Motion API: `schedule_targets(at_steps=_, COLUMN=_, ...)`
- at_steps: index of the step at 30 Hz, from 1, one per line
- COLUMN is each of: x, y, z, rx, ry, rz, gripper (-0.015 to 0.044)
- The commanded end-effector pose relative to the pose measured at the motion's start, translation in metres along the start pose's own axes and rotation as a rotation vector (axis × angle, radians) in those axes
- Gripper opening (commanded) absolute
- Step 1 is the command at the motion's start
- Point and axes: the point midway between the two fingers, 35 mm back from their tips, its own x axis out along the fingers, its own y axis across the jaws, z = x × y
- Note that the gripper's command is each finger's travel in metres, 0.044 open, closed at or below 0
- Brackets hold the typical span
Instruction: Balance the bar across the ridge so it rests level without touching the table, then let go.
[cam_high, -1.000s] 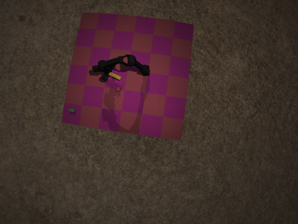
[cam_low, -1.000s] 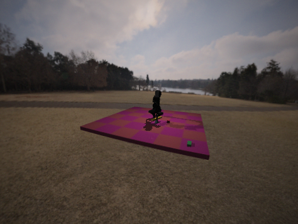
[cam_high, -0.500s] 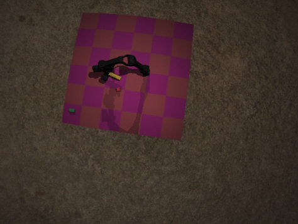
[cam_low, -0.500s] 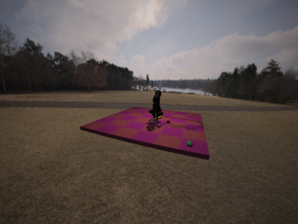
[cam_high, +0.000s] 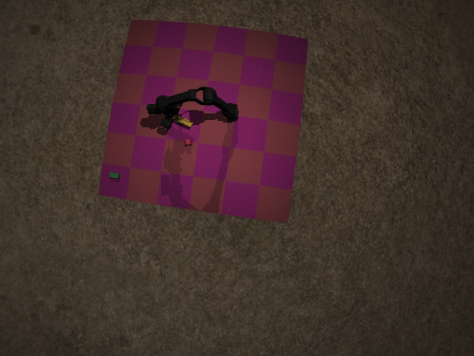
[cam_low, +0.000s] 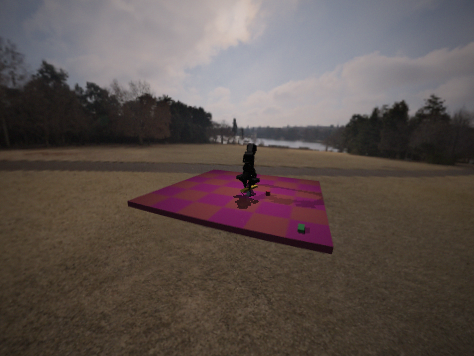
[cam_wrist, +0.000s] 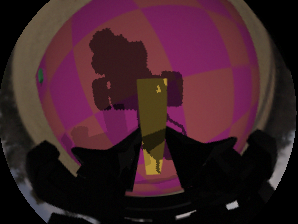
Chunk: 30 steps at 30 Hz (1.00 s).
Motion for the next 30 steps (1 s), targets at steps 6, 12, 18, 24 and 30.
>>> schedule_targets(at_steps=6, x=0.0, y=0.0, z=0.0, rx=0.0, ry=0.0, rz=0.0, gripper=0.0167)
schedule_targets(at_steps=12, x=0.0, y=0.0, z=0.0, rx=0.0, ry=0.0, rz=0.0, gripper=0.0167)
schedule_targets(at_steps=18, x=0.0, y=0.0, z=0.0, rx=0.0, ry=0.0, rz=0.0, gripper=0.0168)
schedule_targets(at_steps=24, x=0.0, y=0.0, z=0.0, rx=0.0, ry=0.0, rz=0.0, gripper=0.0169)
schedule_targets(at_steps=30, x=0.0, y=0.0, z=0.0, rx=0.0, ry=0.0, rz=0.0, gripper=0.017)
